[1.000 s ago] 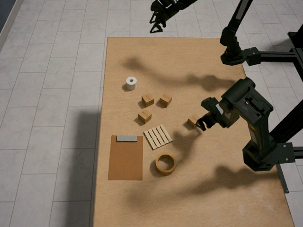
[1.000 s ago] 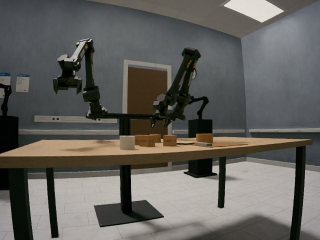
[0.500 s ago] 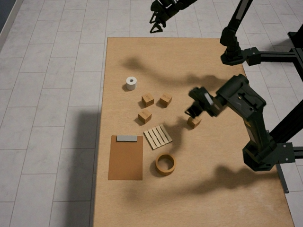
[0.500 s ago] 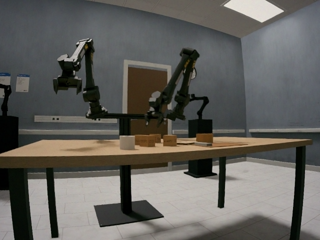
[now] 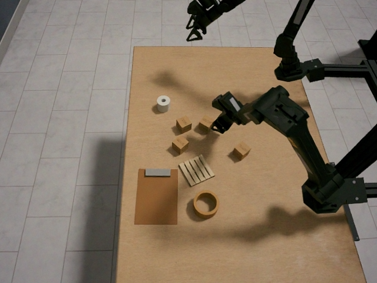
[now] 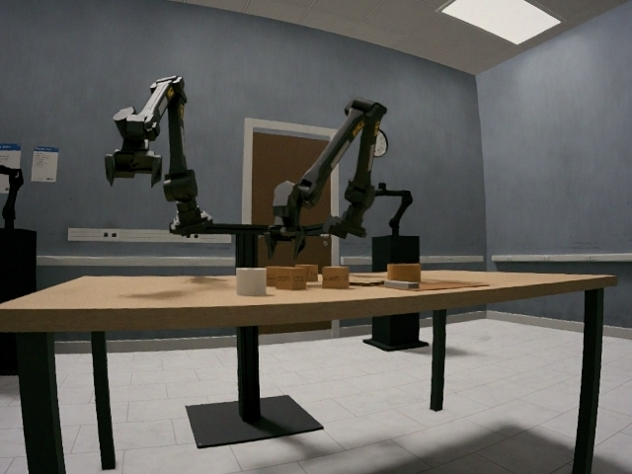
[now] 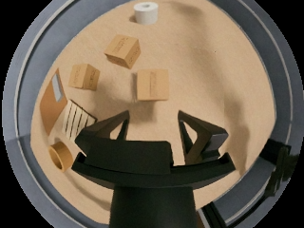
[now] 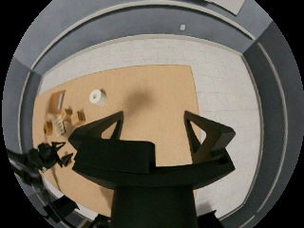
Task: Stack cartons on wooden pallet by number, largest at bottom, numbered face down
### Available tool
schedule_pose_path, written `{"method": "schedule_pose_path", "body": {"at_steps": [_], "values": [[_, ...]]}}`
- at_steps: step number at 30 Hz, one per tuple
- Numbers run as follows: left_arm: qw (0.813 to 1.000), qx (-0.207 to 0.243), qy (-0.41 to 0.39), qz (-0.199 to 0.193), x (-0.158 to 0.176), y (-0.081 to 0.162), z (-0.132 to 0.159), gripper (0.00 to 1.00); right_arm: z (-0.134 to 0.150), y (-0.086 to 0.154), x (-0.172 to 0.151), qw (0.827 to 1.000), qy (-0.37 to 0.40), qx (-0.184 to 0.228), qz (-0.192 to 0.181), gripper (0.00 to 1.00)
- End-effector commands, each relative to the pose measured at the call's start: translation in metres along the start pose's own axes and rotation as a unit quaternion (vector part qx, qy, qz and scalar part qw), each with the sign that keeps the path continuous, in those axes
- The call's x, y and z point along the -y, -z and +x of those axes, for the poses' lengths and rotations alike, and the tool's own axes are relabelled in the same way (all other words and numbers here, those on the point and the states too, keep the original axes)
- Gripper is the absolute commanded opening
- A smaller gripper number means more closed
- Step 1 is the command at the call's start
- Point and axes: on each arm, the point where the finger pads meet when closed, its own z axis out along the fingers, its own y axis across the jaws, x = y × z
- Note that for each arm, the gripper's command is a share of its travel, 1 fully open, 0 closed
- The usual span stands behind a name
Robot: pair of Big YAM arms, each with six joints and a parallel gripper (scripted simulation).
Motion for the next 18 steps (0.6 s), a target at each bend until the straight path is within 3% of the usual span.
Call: {"method": "schedule_pose_path", "body": {"at_steps": [1,12,18], "values": [[1.0,-0.008,0.018,-0.009,-0.005,-0.012,-0.014,0.79,-0.014,0.0,0.003,1.0,0.007,0.01,0.003,1.0],[1.0,-0.005,0.014,-0.011,-0.005,-0.013,-0.021,0.79,-0.014,0.0,0.003,1.0,0.007,0.01,0.003,1.0],[1.0,-0.012,0.006,-0.01,-0.005,-0.026,-0.025,0.79,-0.014,0.0,0.003,1.0,0.007,0.01,0.003,1.0]]}}
